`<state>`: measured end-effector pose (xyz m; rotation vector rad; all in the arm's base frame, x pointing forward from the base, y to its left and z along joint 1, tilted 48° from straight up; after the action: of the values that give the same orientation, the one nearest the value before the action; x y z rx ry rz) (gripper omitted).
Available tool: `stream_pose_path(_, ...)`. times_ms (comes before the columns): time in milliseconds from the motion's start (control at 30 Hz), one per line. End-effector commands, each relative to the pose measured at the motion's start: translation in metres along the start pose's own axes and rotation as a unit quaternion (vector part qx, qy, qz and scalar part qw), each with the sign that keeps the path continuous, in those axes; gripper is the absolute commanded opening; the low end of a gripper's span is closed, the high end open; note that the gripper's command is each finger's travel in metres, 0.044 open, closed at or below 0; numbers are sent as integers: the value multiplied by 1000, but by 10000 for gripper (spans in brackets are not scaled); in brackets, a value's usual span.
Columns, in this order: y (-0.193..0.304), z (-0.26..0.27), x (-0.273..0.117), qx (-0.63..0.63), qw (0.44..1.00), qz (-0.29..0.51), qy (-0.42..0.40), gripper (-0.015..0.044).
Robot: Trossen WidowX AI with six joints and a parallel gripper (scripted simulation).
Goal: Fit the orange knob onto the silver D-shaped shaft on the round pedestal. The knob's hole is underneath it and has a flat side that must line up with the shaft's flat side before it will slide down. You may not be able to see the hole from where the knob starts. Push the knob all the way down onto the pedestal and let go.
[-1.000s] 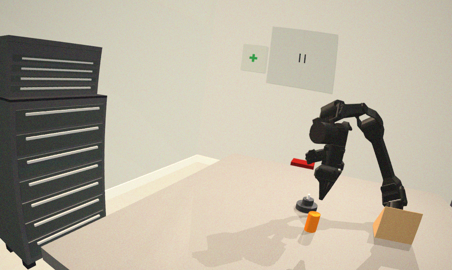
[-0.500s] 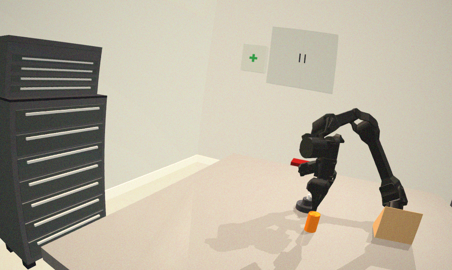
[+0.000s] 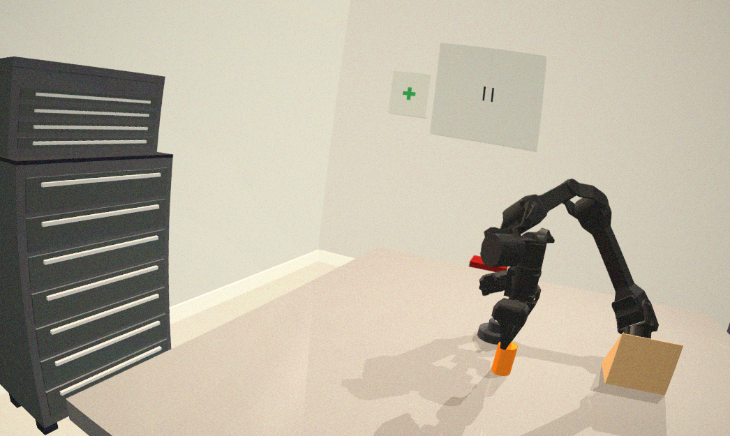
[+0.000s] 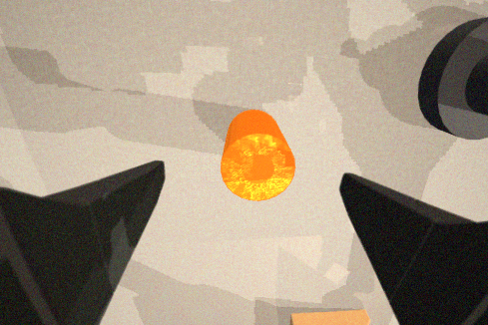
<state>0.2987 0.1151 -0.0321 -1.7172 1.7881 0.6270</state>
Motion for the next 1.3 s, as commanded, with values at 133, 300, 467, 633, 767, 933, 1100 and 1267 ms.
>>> stream_pose_path(133, 0, -1, 16, -4, 1000, 1, 5, 440)
stream_pose_path(300, 0, -1, 24, -5, 1000, 1, 5, 440)
stream_pose_path(467, 0, -2, 32, -5, 1000, 1, 5, 440)
stream_pose_path(633, 0, -2, 40, -4, 1000, 1, 5, 440)
stream_pose_path(767, 0, -2, 47, -4, 1000, 1, 5, 440)
stream_pose_path(933, 1, -3, 54, -4, 1000, 0, 6, 440)
stream_pose_path(1100, 1, -3, 61, -4, 1000, 1, 6, 440)
stream_pose_path(1267, 2, -3, 62, -4, 1000, 1, 6, 361)
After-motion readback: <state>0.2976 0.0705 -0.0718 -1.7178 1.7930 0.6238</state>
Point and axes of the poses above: the point midway between the two fingers, 35 mm back from their tips, its own x axis out along the fingers, its own z axis across the jaws, y = z × x, the point moved 1 cm from there along -x, back along the fingers, and after that the axes turned 3 degrees about -x, right-handed, at the moved point
